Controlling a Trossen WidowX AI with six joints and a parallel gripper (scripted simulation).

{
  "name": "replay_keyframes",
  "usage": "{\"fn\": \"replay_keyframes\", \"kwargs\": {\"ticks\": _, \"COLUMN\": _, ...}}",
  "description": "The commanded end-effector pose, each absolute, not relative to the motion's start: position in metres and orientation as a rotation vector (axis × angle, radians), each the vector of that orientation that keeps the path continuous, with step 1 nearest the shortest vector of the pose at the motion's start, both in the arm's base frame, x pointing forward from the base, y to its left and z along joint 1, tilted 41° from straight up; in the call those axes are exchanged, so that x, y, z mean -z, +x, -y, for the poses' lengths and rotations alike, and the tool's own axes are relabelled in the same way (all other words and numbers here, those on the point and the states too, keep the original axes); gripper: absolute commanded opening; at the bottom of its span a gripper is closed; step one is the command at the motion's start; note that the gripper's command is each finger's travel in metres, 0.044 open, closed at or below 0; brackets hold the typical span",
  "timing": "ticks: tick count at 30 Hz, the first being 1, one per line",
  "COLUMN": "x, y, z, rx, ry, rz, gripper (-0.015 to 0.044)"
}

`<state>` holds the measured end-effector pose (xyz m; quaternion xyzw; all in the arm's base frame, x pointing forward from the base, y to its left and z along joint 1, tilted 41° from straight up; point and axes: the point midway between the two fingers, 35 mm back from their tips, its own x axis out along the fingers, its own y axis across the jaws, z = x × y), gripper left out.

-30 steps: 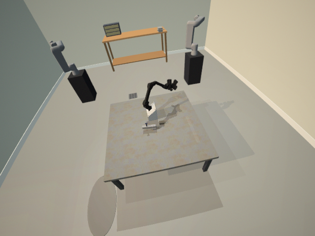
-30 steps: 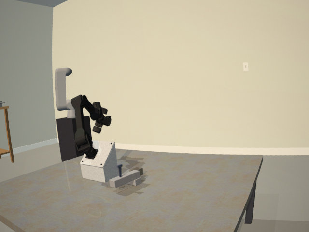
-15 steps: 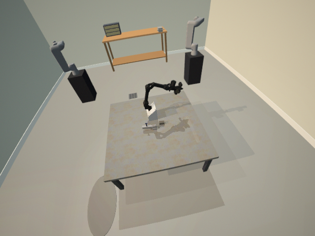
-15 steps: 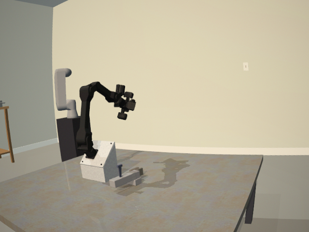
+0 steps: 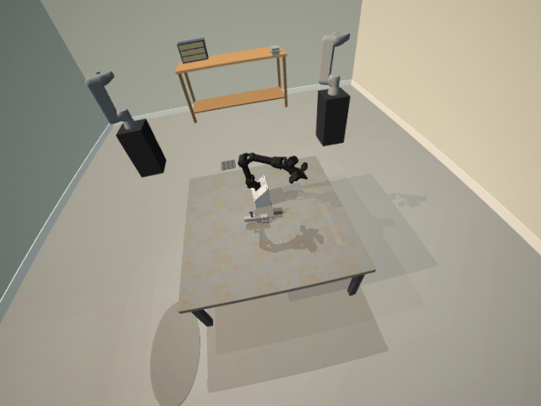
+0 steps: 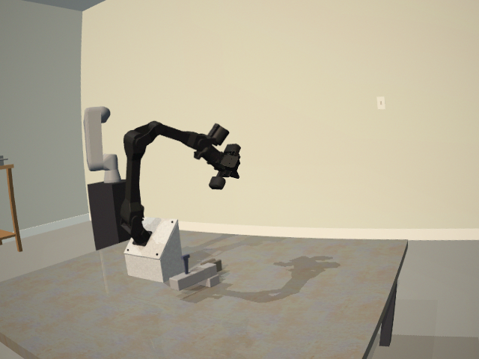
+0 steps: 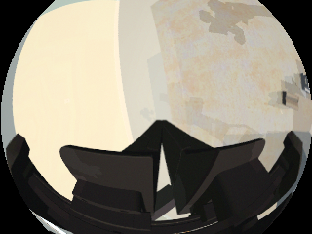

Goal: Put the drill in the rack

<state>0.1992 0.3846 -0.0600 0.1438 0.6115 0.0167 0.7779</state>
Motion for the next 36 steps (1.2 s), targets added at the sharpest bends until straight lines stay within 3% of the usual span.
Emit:
{"fn": "replay_keyframes", "kwargs": {"ticks": 1, "x": 0.041, "y": 0.242, "z": -0.328, "rx": 0.062, "ry": 0.212, "rz": -1.262, "gripper": 0.0000}}
{"fn": "replay_keyframes", "kwargs": {"ticks": 12, "x": -0.021, "y": 0.304, "z": -0.148, "rx": 0.357, "ry": -0.089, "rz": -1.220, "gripper": 0.0000}}
{"fn": "replay_keyframes", "kwargs": {"ticks": 23, "x": -0.085, "y": 0.268, "z": 0.024, "rx": 0.616, "ry": -0.410, "rz": -1.386, "gripper": 0.0000}}
{"fn": "replay_keyframes", "kwargs": {"ticks": 36, "x": -0.090, "y": 0.260, "z": 0.041, "rx": 0.641, "ry": -0.439, "rz": -1.418, "gripper": 0.0000}}
